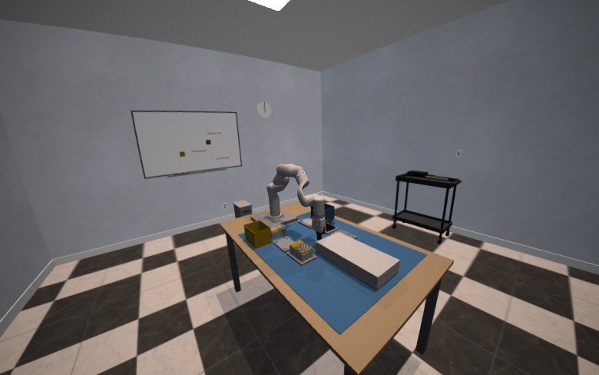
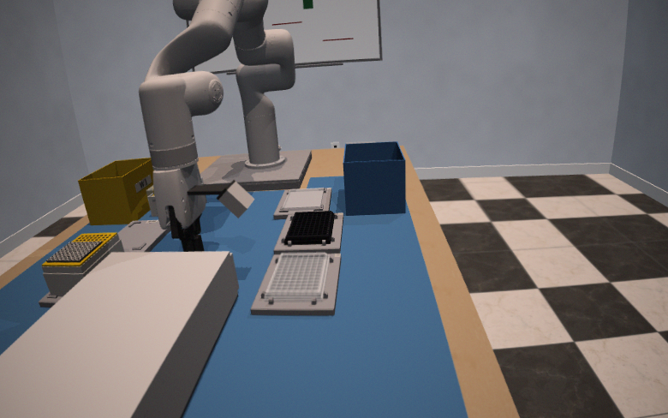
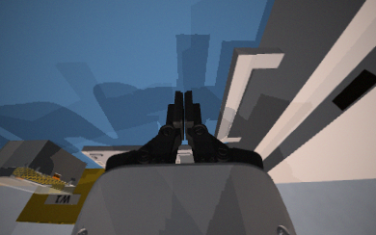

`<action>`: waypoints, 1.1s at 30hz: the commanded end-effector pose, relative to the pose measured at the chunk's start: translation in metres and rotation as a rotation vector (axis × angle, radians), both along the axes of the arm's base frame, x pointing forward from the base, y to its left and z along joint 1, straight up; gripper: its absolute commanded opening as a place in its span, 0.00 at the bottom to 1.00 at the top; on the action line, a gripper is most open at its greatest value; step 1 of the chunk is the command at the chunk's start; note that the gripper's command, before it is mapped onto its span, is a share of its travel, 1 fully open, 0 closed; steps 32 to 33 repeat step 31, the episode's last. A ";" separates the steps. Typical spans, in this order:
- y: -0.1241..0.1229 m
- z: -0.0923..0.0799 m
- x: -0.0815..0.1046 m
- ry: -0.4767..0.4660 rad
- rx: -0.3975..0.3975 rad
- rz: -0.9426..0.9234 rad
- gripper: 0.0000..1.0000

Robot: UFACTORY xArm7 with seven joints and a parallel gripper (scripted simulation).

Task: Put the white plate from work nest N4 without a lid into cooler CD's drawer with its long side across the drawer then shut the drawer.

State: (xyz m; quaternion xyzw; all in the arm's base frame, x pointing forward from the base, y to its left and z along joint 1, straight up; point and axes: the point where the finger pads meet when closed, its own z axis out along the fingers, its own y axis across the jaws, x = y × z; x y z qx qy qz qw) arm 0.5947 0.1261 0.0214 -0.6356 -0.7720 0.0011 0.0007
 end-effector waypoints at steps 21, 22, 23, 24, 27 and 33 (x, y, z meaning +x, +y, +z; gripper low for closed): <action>-0.006 0.003 -0.030 -0.006 0.001 0.000 0.00; -0.006 0.003 -0.030 -0.006 0.001 0.000 0.00; -0.006 0.003 -0.030 -0.006 0.001 0.000 0.00; -0.006 0.003 -0.030 -0.006 0.001 0.000 0.00; -0.006 0.003 -0.030 -0.006 0.001 0.000 0.00; -0.006 0.003 -0.030 -0.006 0.001 0.000 0.00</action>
